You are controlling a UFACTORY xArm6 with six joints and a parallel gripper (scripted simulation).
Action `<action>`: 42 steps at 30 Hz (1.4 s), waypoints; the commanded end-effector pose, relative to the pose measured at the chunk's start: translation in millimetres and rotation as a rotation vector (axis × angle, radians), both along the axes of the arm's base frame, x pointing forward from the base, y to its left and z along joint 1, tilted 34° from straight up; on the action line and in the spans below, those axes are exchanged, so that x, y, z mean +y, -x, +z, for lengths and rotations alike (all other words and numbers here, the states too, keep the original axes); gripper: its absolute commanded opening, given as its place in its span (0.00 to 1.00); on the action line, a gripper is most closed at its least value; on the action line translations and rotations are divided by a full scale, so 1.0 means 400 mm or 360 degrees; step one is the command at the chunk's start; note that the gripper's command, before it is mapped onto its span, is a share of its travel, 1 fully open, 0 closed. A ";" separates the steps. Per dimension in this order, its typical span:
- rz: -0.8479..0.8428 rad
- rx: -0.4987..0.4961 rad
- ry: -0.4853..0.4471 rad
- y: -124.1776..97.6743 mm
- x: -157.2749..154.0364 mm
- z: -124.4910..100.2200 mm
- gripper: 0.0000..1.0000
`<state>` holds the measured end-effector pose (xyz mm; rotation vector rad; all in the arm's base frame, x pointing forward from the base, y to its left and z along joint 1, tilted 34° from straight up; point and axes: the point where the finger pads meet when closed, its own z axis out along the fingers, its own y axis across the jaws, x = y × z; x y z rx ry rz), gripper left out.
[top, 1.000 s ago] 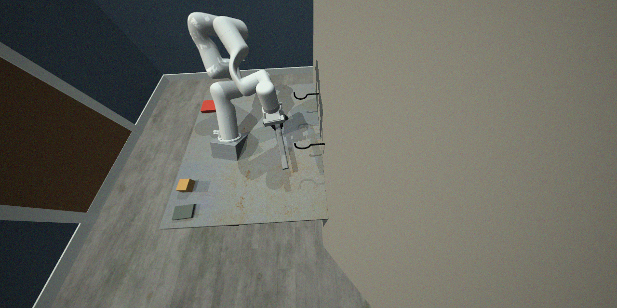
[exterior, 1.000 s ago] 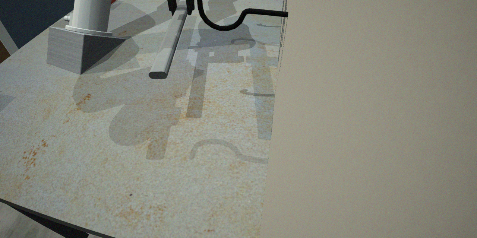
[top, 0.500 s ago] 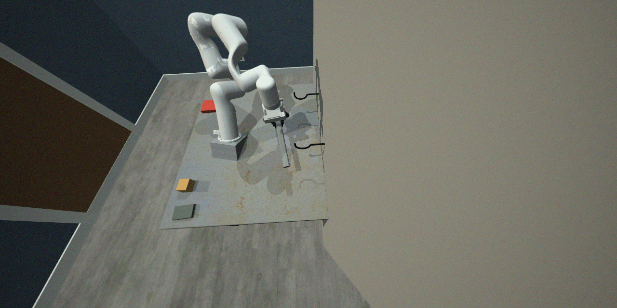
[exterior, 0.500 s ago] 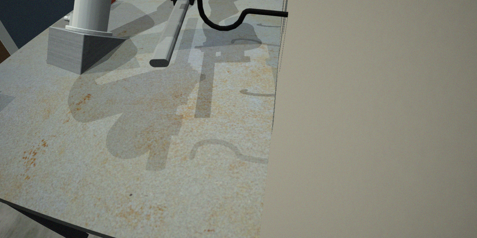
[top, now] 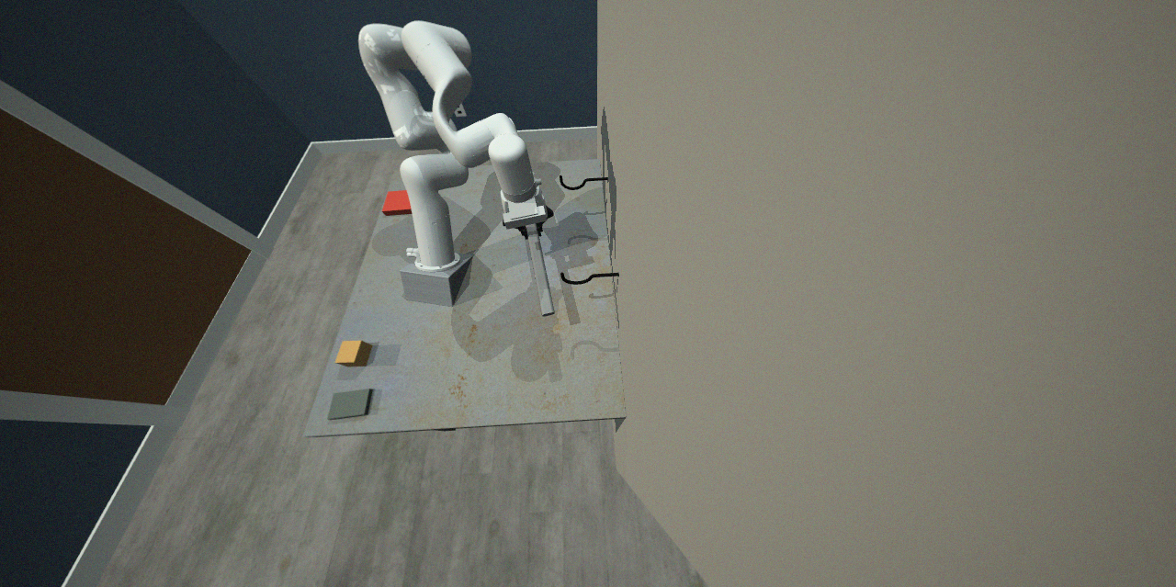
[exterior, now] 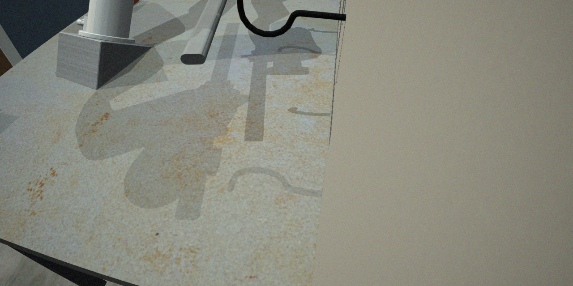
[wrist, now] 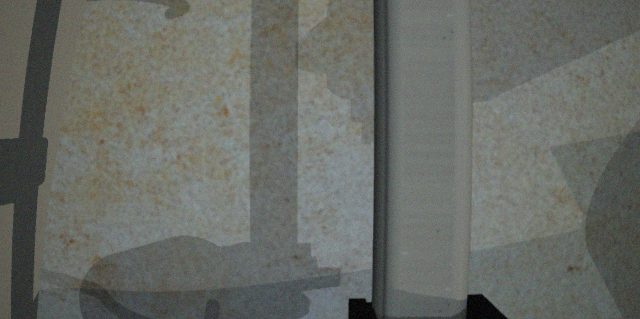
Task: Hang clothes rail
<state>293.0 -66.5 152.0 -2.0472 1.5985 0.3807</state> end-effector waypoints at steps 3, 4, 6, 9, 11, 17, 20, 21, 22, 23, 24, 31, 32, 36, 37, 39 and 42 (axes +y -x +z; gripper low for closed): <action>-0.0001 -0.0004 0.0003 -0.010 -0.022 0.032 0.00; -0.0001 -0.0004 0.0003 -0.011 -0.024 0.036 0.00; -0.0001 -0.0004 0.0003 -0.014 -0.030 0.044 0.00; -0.0001 -0.0004 0.0003 -0.017 -0.038 0.056 0.00; -0.0001 -0.0004 0.0003 -0.019 -0.043 0.064 0.00; -0.0001 -0.0004 0.0003 -0.024 -0.054 0.081 0.00; -0.0001 -0.0004 0.0003 -0.027 -0.062 0.093 0.00; -0.0001 -0.0004 0.0003 -0.028 -0.065 0.097 0.00; -0.0001 -0.0004 0.0003 -0.029 -0.067 0.101 0.00; -0.0001 -0.0004 0.0003 -0.030 -0.070 0.105 0.00; -0.0001 -0.0004 0.0003 -0.031 -0.073 0.109 0.00; -0.0001 -0.0004 0.0003 -0.037 -0.086 0.129 0.00; -0.0001 -0.0004 0.0003 -0.038 -0.089 0.134 0.00; -0.0001 -0.0004 0.0003 -0.042 -0.100 0.150 0.00; -0.0001 -0.0004 0.0003 -0.043 -0.102 0.154 0.00; -0.0001 -0.0004 0.0003 -0.046 -0.108 0.162 0.00; -0.0001 -0.0004 0.0003 -0.049 -0.116 0.174 0.00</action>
